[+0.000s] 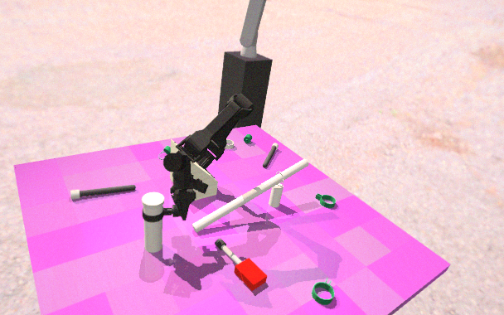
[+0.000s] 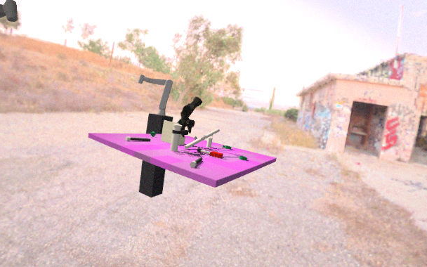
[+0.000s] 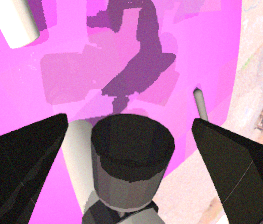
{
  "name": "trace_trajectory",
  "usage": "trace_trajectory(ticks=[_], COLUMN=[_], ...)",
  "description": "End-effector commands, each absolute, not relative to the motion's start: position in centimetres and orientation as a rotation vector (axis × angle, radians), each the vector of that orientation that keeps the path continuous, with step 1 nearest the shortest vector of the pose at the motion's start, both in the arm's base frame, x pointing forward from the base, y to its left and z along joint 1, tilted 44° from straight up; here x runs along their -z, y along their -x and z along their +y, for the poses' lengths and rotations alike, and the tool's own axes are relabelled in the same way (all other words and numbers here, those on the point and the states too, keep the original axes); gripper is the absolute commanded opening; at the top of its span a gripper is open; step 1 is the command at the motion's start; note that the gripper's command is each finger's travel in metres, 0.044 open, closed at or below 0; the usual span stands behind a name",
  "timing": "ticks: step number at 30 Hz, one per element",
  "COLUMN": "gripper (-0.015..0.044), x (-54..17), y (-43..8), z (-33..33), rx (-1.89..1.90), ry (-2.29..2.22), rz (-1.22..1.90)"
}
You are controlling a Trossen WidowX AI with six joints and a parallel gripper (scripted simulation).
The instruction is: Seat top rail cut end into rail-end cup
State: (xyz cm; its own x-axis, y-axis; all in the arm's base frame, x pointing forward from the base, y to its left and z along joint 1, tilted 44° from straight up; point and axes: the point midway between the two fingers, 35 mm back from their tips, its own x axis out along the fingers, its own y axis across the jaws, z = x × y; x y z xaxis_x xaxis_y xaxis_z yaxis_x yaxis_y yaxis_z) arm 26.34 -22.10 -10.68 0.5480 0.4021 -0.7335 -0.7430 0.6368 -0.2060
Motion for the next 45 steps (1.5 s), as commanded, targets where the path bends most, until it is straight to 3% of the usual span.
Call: trace_trajectory(ticks=[1,5,18,21,24,45], gripper=[0.0440,0.0440,0.0099,0.0079,0.0000,0.0000], x=[11.4,11.4,11.4,11.4,11.4,11.2], y=[-26.6,-26.6,-26.6,-26.6,-26.5,-25.3], z=[-21.5,-21.5,-21.5,-21.5,-21.4,-21.1], rx=[-0.723,-0.723,-0.723,-0.723,-0.730,-0.788], ry=[0.529,0.529,0.529,0.529,0.538,0.617], rz=[0.699,0.699,0.699,0.699,0.687,0.586])
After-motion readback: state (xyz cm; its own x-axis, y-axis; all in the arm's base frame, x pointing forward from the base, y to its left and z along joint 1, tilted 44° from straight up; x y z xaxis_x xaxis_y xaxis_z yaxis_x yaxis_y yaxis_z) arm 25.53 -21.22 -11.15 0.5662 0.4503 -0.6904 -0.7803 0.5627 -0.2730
